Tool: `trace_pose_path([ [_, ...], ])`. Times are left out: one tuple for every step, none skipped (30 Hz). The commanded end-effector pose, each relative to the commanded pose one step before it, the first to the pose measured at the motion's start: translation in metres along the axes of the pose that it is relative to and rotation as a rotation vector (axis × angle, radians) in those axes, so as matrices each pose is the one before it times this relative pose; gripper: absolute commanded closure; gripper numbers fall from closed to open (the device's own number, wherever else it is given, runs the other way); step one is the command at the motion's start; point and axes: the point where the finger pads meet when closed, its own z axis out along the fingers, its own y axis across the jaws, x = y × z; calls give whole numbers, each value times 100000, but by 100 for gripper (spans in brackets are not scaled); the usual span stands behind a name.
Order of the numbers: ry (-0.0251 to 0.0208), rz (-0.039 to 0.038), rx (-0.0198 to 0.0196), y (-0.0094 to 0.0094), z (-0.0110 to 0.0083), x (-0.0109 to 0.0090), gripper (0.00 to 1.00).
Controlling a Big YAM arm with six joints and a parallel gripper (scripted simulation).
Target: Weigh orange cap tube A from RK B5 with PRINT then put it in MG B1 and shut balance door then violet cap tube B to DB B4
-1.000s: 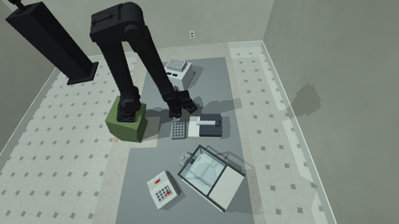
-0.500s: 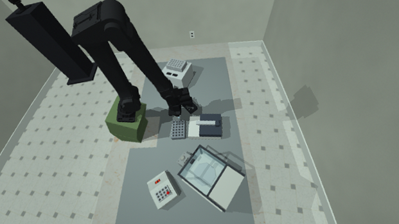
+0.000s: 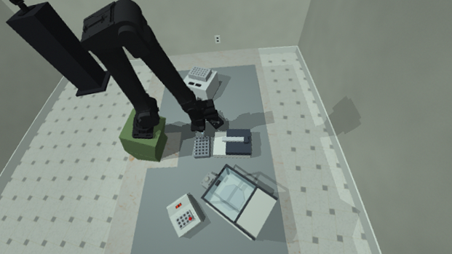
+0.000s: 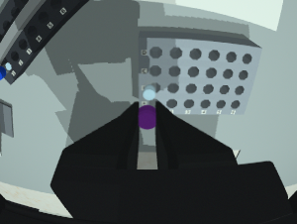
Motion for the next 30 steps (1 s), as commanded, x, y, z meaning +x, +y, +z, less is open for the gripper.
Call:
trace_pose_path([
  [-469, -120, 12, 94, -161, -275, 91],
  [0, 0, 0, 0, 0, 0, 91],
  [0, 0, 0, 0, 0, 0, 91],
  [0, 0, 0, 0, 0, 0, 91],
  [0, 0, 0, 0, 0, 0, 91],
  [0, 0, 0, 0, 0, 0, 91],
  [0, 0, 0, 0, 0, 0, 91],
  [0, 0, 0, 0, 0, 0, 91],
  [0, 0, 0, 0, 0, 0, 91],
  [0, 0, 0, 0, 0, 0, 91],
  [0, 0, 0, 0, 0, 0, 91],
  [0, 0, 0, 0, 0, 0, 91],
  [0, 0, 0, 0, 0, 0, 91],
  [0, 0, 0, 0, 0, 0, 91],
  [0, 0, 0, 0, 0, 0, 91],
  [0, 0, 0, 0, 0, 0, 91],
  [0, 0, 0, 0, 0, 0, 91],
  [0, 0, 0, 0, 0, 0, 91],
  [0, 0, 0, 0, 0, 0, 91],
  [0, 0, 0, 0, 0, 0, 91],
  [0, 0, 0, 0, 0, 0, 91],
  [0, 0, 0, 0, 0, 0, 91],
  [0, 0, 0, 0, 0, 0, 91],
  [282, 113, -381, 163, -392, 572, 91],
  [-19, 1, 75, -2, -161, -13, 91],
  [-221, 39, 25, 26, -185, -142, 91],
  [-428, 81, -98, 67, -195, -279, 91],
  [-372, 71, -86, 60, -194, -244, 91],
  [-195, 38, -47, 37, -183, -133, 91],
  [-163, 33, -40, 33, -182, -113, 91],
])
